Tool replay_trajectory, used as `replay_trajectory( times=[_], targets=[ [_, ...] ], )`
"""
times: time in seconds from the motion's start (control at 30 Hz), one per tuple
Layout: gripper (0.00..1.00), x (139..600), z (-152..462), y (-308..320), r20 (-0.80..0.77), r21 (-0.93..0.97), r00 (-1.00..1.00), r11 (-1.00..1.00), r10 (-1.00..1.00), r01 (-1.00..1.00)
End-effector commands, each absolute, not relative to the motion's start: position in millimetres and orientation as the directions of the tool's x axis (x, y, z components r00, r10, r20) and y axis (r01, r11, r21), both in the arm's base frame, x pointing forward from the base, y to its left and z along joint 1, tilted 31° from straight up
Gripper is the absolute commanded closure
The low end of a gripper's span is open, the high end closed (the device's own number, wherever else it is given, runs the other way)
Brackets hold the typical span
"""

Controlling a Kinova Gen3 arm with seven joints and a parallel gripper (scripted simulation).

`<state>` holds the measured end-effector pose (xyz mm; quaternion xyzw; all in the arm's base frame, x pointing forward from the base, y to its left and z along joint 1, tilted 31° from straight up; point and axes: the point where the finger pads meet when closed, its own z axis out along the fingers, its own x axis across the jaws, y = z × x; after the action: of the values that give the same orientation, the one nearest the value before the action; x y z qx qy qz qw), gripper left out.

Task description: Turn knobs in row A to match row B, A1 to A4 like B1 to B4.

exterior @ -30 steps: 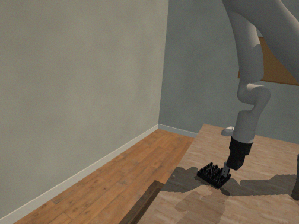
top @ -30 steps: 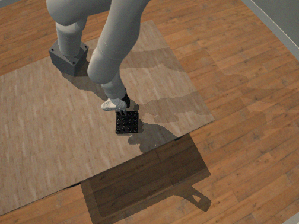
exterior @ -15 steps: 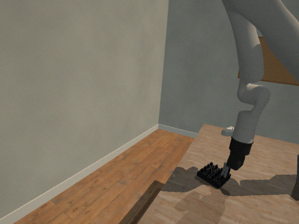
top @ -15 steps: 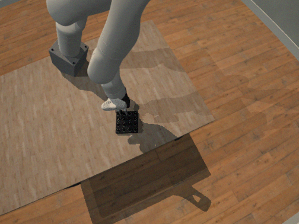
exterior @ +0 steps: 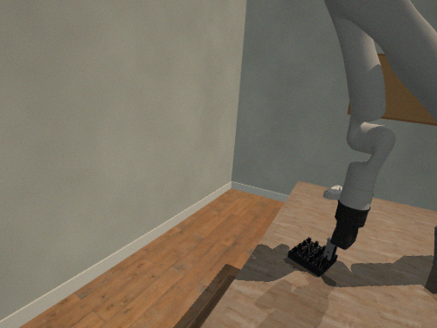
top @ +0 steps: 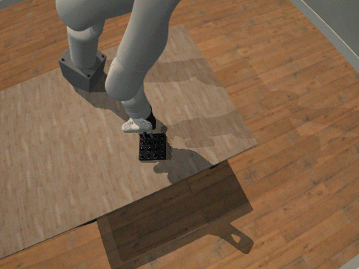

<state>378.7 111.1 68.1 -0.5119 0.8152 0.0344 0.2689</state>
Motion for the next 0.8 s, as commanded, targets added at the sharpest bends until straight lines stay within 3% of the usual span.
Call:
replay_trajectory(
  times=[0.0, 0.77],
  targets=[
    [0.54, 379, 69, 111, -0.474, -0.220, -0.331, 0.474, -0.816, -0.853],
    [0.54, 373, 81, 106, -0.473, -0.220, -0.331, 0.473, -0.817, -0.853]
  ],
)
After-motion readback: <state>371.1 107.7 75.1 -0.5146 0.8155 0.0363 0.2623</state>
